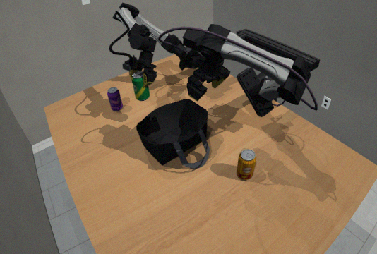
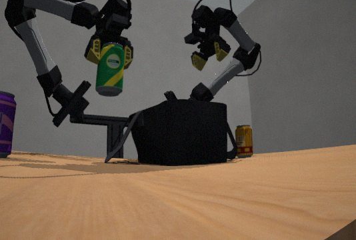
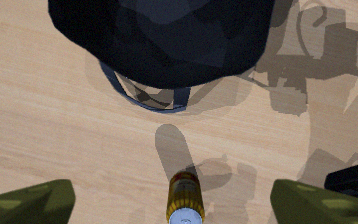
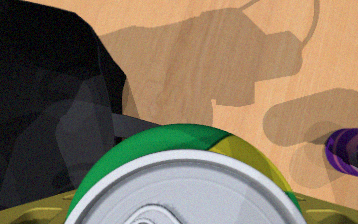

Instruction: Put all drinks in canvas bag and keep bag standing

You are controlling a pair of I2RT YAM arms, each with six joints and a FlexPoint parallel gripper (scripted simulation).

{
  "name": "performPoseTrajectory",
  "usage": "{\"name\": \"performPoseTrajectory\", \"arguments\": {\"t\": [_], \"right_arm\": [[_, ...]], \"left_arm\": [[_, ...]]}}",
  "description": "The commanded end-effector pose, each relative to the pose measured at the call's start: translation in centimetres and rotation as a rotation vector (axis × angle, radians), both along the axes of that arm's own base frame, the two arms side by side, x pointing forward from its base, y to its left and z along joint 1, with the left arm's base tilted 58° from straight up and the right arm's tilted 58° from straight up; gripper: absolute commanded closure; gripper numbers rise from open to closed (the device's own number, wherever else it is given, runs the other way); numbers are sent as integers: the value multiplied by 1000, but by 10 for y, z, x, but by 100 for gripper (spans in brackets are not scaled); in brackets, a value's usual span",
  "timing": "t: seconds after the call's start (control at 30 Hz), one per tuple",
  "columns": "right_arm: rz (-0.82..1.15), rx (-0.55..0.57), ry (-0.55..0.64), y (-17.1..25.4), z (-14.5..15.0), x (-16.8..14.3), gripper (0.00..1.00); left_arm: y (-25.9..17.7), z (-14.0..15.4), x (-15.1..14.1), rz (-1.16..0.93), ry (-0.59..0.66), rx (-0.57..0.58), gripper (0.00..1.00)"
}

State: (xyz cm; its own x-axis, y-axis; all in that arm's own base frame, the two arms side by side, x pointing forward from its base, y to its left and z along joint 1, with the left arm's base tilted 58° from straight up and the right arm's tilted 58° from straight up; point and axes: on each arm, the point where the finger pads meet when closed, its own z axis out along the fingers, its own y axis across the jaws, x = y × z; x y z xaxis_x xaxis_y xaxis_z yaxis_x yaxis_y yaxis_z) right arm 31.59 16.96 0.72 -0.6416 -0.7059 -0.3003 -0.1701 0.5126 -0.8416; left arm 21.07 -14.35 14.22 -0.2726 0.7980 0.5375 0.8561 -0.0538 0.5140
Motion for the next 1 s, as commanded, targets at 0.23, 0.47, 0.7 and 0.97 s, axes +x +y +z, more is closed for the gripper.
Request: {"name": "performPoseTrajectory", "arguments": {"t": [0.23, 0.47, 0.7, 0.97], "right_arm": [[45, 106, -103, 46, 15, 15, 33], [43, 110, -95, 44, 12, 13, 33], [45, 82, -87, 35, 9, 7, 33], [44, 94, -96, 37, 11, 9, 33]], "left_arm": [[-9, 6, -3, -8, -7, -33, 0], [-9, 6, -3, -8, -7, -33, 0], [-9, 6, -3, -8, -7, -33, 0], [-9, 6, -3, -8, -7, -33, 0]]}}
